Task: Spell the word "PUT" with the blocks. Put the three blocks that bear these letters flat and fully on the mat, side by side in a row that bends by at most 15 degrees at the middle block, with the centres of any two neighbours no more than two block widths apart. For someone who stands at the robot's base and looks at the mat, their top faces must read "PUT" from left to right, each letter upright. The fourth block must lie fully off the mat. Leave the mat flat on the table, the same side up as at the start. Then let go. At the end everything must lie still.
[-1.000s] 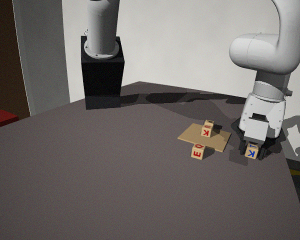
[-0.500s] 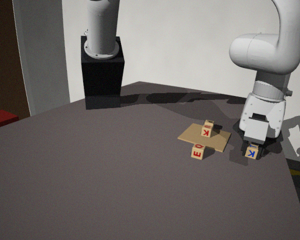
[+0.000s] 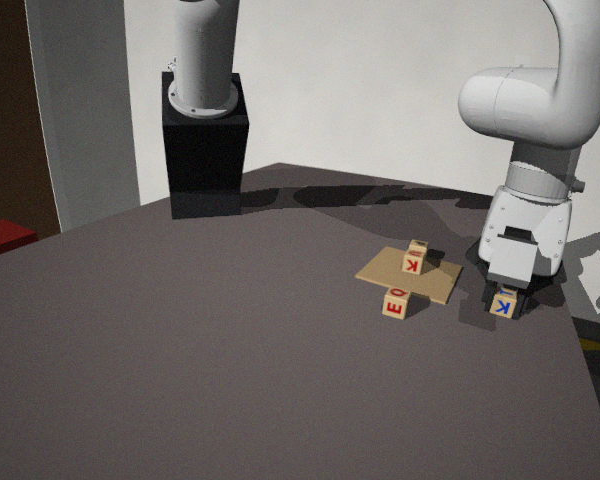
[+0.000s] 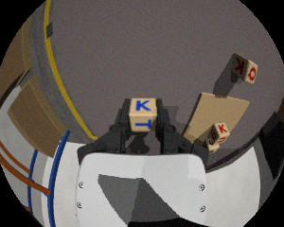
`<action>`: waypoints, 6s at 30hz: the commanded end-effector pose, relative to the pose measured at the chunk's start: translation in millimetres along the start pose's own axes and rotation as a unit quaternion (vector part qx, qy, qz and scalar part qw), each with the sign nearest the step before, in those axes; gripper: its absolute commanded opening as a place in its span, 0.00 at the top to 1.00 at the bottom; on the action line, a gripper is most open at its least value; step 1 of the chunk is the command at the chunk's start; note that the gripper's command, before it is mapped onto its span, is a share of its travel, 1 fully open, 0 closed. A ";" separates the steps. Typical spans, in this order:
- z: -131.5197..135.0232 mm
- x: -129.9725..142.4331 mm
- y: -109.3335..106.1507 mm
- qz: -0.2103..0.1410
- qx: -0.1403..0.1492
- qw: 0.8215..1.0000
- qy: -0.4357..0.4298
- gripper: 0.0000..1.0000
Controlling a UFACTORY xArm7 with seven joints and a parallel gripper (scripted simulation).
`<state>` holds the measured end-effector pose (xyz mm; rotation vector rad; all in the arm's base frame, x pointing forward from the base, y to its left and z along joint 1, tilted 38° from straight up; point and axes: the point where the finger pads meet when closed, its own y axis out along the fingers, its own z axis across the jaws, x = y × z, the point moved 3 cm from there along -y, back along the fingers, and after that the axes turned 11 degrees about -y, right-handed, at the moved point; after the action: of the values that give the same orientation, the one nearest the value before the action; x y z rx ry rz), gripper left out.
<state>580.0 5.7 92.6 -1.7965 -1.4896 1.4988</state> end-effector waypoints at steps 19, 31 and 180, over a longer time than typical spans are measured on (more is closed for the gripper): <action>-1.5 0.4 -1.6 -0.001 -0.002 1.000 0.000 0.73; -1.3 0.3 -52.1 -0.001 -0.002 1.000 0.000 0.73; 137.1 21.7 -105.7 -0.002 0.001 0.047 0.999 0.73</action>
<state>407.2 18.3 115.0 -1.3359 0.3750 -1.4530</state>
